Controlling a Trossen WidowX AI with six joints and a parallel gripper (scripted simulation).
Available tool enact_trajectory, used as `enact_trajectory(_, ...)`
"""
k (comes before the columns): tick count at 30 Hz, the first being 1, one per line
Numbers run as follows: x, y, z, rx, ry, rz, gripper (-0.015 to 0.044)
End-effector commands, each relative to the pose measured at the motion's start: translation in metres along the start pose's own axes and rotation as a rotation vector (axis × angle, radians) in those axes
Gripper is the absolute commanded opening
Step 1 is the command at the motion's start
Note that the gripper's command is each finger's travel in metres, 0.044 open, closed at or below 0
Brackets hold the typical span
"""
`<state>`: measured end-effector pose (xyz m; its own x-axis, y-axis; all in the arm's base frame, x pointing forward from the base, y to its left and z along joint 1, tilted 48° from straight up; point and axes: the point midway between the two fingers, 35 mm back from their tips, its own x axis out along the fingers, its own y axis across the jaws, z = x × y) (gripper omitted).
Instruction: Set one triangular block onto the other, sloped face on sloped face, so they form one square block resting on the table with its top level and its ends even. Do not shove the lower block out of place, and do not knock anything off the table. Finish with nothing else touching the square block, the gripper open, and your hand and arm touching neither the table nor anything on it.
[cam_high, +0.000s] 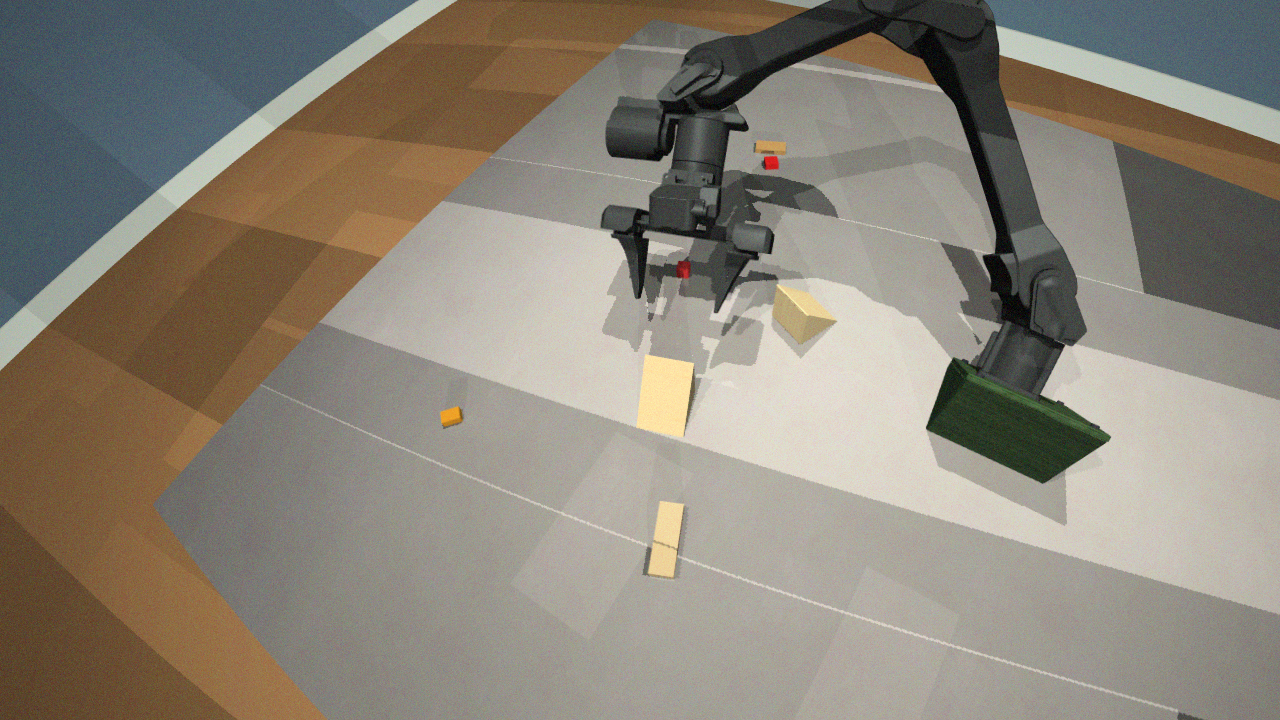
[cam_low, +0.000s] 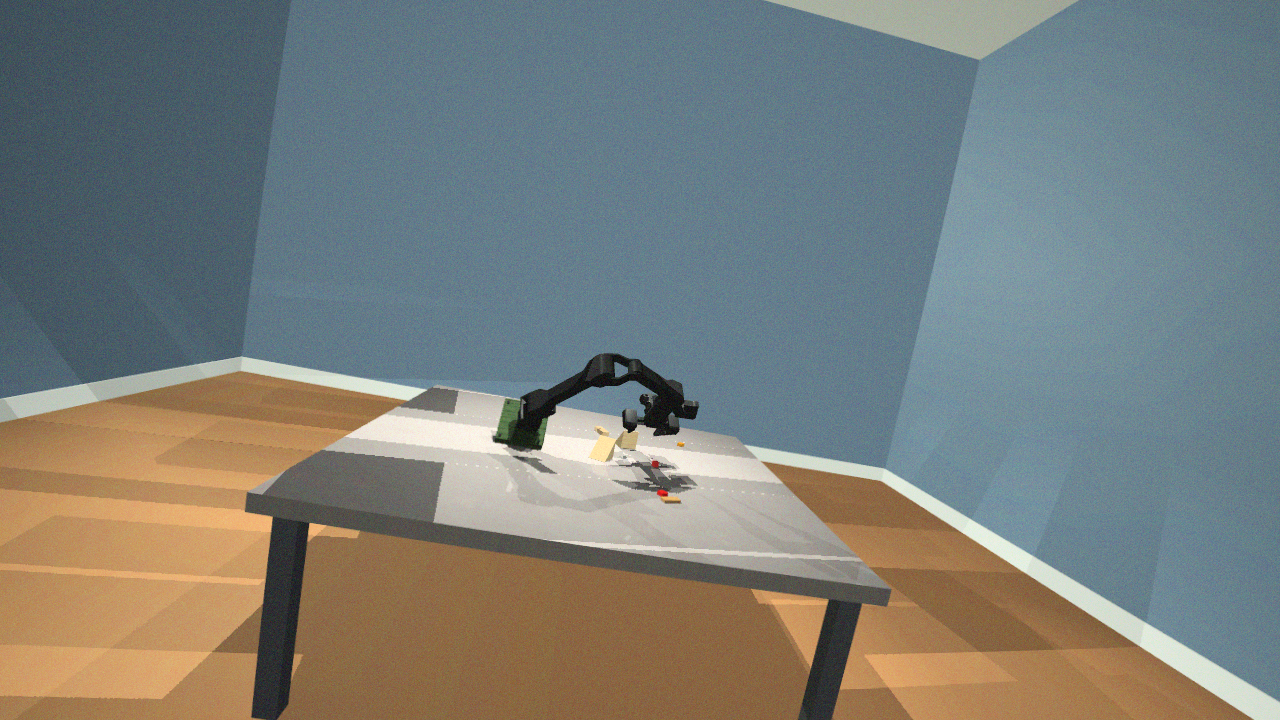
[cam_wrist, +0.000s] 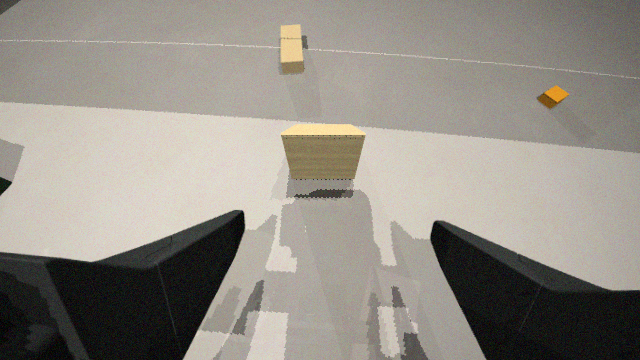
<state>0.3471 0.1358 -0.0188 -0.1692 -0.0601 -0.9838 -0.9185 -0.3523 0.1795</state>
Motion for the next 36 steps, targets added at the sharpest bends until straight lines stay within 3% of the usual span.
enact_trajectory(1,0.005,0.006,0.009,-0.042,-0.043,0.014,0.0440)
enact_trajectory(36,0.048,0.004,0.011,-0.028,-0.045,0.015,0.0440)
